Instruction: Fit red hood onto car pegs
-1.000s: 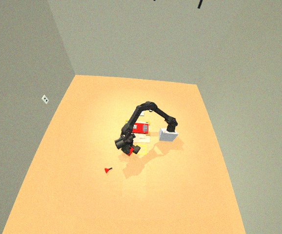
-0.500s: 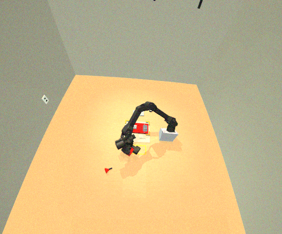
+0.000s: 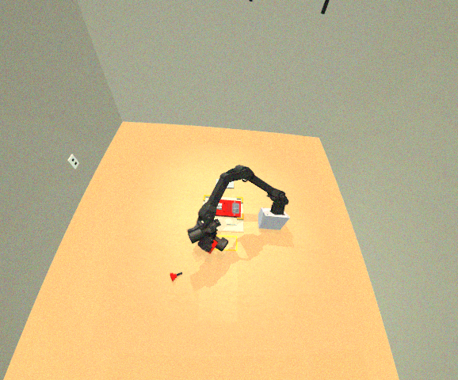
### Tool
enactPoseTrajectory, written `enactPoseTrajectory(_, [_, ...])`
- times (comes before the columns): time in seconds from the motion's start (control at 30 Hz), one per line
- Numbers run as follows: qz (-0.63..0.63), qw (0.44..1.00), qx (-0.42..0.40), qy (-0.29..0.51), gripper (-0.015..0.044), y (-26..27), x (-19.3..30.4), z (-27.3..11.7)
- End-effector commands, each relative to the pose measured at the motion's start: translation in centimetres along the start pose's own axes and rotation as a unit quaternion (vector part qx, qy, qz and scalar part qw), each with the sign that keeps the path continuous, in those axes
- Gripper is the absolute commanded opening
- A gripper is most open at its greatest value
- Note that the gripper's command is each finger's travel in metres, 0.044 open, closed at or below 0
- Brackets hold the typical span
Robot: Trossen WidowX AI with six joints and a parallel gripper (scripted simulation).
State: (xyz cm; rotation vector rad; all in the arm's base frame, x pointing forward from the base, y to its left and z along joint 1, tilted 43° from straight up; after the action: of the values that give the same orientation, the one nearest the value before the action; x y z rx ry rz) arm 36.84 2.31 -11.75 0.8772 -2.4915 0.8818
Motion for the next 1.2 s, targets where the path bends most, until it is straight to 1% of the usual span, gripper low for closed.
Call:
enactPoseTrajectory(0.0, [-0.002,1.000,0.002,0.002,0.0440,0.0,0.1,0.3])
enactPoseTrajectory(1.1, [-0.002,1.000,0.002,0.003,0.0440,0.0,0.1,1.9])
enactPoseTrajectory(1.17, [0.000,1.000,0.000,0.000,0.0387,0.0,0.0,1.7])
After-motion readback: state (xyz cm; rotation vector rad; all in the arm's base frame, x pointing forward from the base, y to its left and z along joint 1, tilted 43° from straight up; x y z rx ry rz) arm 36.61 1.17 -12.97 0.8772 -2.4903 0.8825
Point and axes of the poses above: the point midway between the two fingers, 35 mm back from their tips, its own z axis out along the fingers, its own y axis across the jaws, x = y × z, the point moved 4 cm from there along -z, back along the fingers, and after that the axes turned 9 degrees about z, right-handed, at the moved point
